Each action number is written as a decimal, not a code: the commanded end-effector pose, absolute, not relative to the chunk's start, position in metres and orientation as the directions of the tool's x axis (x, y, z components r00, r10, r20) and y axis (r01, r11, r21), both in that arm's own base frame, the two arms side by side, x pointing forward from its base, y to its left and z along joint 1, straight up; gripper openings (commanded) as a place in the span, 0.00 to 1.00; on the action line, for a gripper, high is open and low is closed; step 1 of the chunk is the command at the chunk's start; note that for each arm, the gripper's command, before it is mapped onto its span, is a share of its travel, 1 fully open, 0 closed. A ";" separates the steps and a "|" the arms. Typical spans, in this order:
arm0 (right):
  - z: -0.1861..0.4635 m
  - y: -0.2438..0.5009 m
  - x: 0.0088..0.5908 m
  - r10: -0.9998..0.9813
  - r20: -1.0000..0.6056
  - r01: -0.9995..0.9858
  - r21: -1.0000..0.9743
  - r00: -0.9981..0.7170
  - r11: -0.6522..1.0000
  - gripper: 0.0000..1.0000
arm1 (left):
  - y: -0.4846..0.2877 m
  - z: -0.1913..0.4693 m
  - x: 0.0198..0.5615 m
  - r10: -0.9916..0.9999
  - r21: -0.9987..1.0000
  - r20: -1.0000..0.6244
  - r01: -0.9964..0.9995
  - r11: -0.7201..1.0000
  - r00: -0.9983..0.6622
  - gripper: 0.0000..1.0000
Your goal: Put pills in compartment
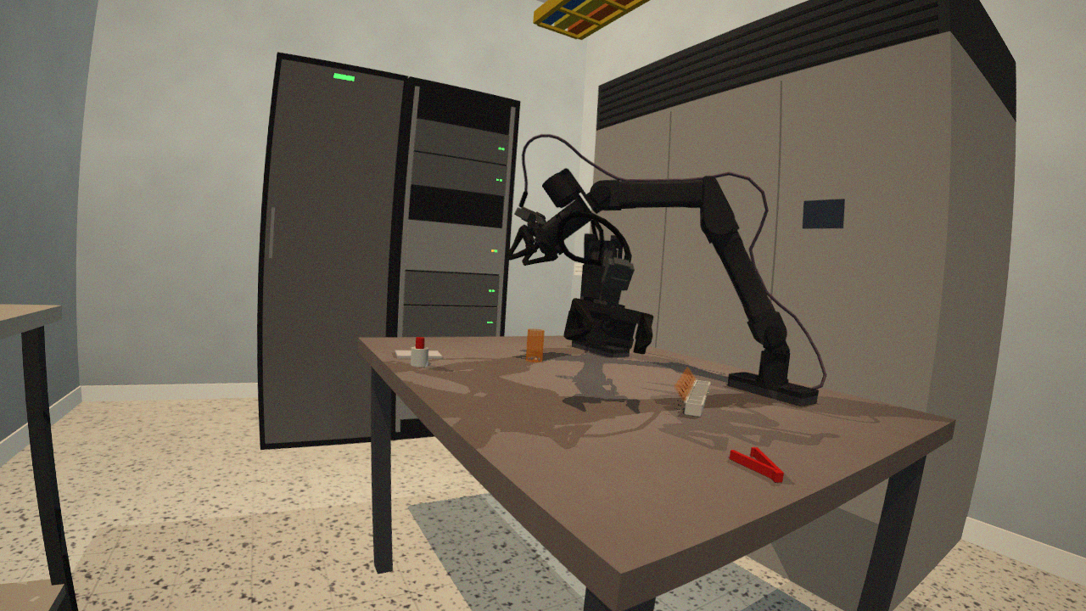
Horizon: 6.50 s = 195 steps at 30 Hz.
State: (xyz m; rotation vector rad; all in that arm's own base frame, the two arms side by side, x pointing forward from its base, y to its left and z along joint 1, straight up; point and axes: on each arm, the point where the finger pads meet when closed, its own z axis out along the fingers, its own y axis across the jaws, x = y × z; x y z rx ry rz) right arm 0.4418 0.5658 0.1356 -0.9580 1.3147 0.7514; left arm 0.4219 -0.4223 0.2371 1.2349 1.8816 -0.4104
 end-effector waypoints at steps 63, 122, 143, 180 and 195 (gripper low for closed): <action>0.148 0.566 0.442 -0.052 -0.988 -0.885 -0.153 0.145 0.440 1.00 | -0.372 0.033 0.159 0.318 -0.289 -0.667 0.628 0.723 -0.673 0.65; 0.148 0.566 0.442 -0.052 -0.988 -0.885 -0.153 0.145 0.440 1.00 | -0.375 0.072 0.298 0.042 -0.266 -0.873 0.548 0.793 -0.486 0.65; 0.149 0.566 0.442 -0.051 -0.988 -0.885 -0.153 0.145 0.440 1.00 | -0.375 0.072 0.297 0.042 -0.267 -0.873 0.548 0.793 -0.486 0.65; 0.148 0.566 0.442 -0.052 -0.988 -0.885 -0.153 0.145 0.440 1.00 | -0.375 0.072 0.298 0.042 -0.266 -0.873 0.548 0.793 -0.486 0.65; 0.146 0.557 0.450 -0.075 -0.991 -0.876 -0.132 0.109 0.464 1.00 | -0.375 0.072 0.298 0.042 -0.266 -0.873 0.548 0.793 -0.486 0.65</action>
